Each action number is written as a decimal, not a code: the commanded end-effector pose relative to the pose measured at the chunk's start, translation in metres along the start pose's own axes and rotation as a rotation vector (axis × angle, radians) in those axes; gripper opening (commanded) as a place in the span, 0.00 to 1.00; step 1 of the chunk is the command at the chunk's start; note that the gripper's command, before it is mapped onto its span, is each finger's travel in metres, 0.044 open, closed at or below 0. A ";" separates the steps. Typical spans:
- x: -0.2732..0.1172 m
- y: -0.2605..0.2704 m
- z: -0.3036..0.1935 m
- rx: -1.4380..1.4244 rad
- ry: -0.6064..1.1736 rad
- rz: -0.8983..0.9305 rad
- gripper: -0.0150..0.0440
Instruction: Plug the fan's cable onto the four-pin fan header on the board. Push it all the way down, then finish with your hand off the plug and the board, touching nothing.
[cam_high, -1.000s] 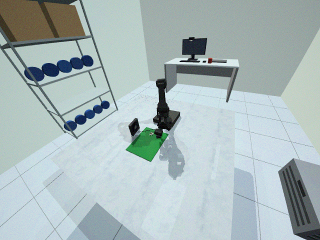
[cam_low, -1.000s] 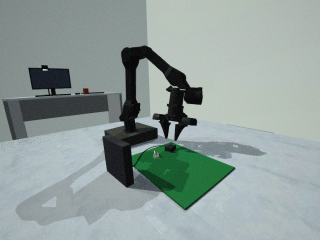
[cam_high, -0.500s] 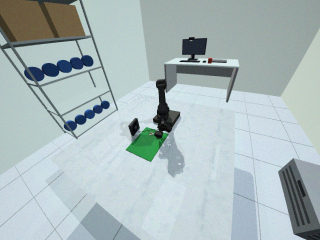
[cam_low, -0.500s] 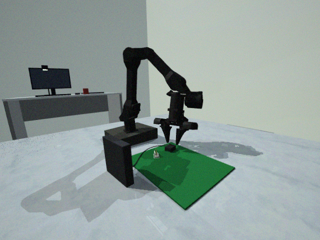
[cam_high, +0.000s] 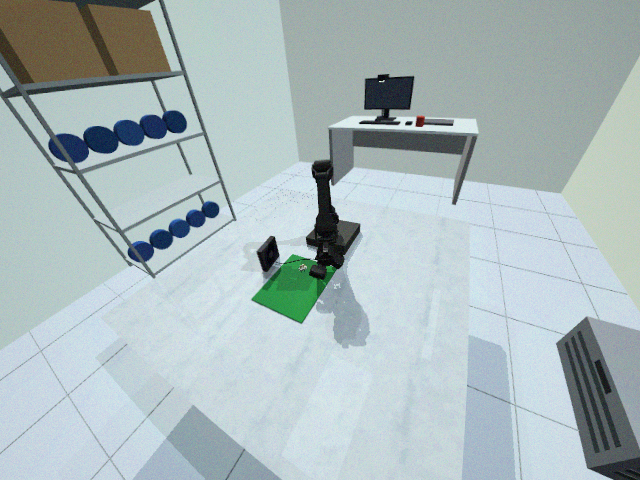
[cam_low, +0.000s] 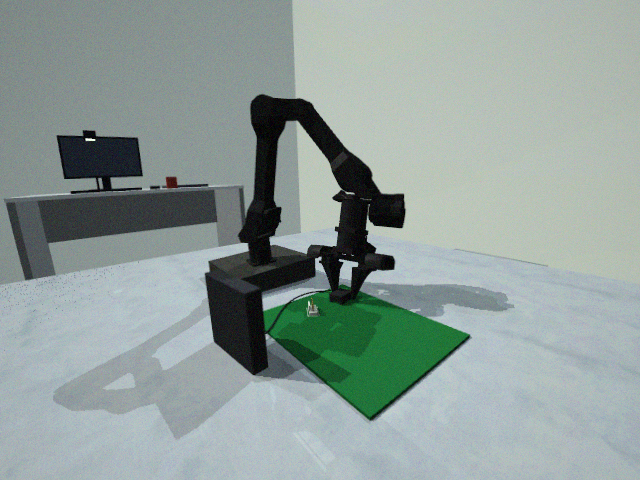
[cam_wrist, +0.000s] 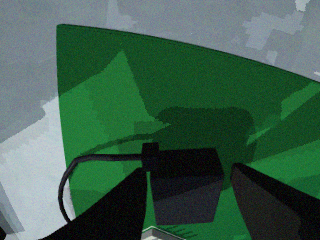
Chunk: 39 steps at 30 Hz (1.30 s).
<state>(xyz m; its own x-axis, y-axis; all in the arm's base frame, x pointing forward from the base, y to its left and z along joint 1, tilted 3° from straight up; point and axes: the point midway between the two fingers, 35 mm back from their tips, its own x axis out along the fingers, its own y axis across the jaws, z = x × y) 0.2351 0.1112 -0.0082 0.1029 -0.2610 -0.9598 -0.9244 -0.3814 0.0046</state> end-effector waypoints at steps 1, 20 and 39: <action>0.000 0.000 0.000 0.000 0.000 0.000 0.57; -0.013 -0.002 -0.003 -0.001 0.000 0.001 0.25; -0.071 -0.001 -0.018 -0.004 0.000 0.004 0.25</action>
<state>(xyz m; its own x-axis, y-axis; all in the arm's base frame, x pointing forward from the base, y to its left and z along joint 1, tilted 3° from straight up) 0.2352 0.1141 0.0553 0.0966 -0.2663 -0.9590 -0.9223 -0.3863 0.0144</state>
